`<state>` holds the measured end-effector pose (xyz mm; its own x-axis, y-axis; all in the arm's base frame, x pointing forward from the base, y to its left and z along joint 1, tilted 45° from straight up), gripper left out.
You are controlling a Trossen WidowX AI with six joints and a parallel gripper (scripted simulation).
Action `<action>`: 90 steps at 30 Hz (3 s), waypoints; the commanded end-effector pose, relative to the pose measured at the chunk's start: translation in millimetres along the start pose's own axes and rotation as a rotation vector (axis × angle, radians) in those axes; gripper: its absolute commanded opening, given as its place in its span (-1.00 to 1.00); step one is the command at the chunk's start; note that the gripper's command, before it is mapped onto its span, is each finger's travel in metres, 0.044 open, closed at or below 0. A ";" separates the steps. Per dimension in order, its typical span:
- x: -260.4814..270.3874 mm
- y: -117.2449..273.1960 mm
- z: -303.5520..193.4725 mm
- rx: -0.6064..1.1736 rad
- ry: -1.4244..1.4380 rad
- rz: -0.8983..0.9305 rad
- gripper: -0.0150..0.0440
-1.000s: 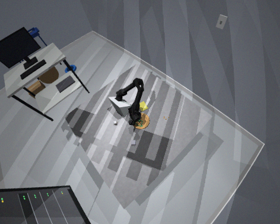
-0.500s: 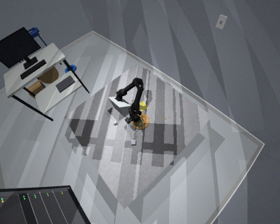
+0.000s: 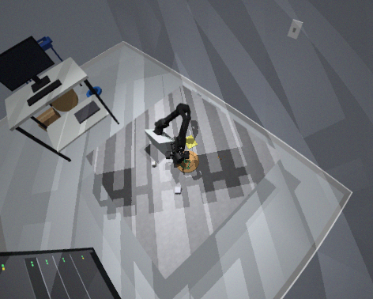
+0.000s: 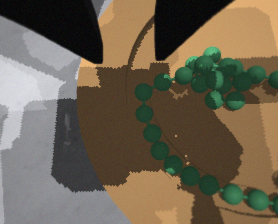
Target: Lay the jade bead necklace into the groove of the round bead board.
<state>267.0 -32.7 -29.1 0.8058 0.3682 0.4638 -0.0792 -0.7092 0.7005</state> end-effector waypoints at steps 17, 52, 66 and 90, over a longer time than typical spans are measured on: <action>5.4 13.1 7.4 -0.021 -0.583 0.012 -0.08; 5.7 -27.3 7.8 -0.019 -0.586 0.012 -0.08; 6.9 -25.5 9.4 -0.027 -0.576 0.012 -0.49; 5.7 -18.9 7.7 -0.019 -0.586 0.012 -0.49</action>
<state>278.1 -18.7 -47.3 0.9949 -0.0357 0.0941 -0.0924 -0.6956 0.7124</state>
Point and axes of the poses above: the point midway between the two fingers, 35 mm back from their tips, its own y axis back along the fingers, its own x axis across the jaws, z = x × y, the point moved 6 cm from there along y, back along the fingers, and after that the axes turned 2 degrees about -y, right-handed, at the moved point
